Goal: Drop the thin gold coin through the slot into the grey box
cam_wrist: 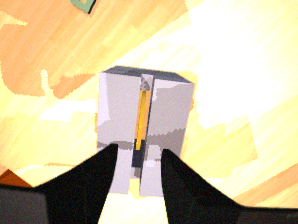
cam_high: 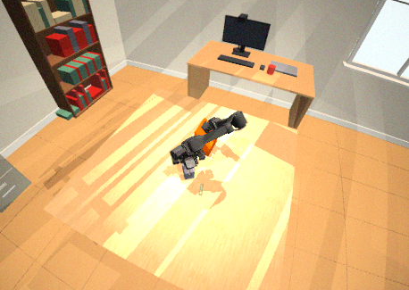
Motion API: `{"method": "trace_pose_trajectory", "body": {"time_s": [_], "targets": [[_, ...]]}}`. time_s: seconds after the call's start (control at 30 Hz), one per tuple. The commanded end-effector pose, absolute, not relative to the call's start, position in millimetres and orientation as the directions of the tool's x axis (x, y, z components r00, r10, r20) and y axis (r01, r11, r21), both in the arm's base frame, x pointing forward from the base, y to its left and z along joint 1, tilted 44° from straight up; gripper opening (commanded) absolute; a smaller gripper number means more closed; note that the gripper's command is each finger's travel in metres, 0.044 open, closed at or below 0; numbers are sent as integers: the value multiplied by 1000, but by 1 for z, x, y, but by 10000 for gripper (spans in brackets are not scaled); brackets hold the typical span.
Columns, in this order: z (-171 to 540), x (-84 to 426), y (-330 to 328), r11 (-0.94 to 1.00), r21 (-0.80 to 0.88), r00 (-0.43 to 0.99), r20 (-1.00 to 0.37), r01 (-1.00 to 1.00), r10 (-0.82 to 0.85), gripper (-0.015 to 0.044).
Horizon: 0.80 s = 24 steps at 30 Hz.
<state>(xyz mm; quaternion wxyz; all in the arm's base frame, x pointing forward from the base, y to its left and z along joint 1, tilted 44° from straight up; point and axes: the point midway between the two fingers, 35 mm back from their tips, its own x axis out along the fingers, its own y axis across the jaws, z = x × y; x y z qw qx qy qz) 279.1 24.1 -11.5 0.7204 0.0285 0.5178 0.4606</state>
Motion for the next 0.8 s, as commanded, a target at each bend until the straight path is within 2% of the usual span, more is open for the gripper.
{"method": "trace_pose_trajectory", "body": {"time_s": [0.0,0.17,0.53,0.77], "targets": [[-11,279,24,574,517,40,-720,-635,693,161],[-11,279,24,574,517,40,-720,-635,693,161],[20,275,-6,573,525,35,-717,-629,696,440],[29,273,-14,571,530,33,-714,-627,699,440]]}}
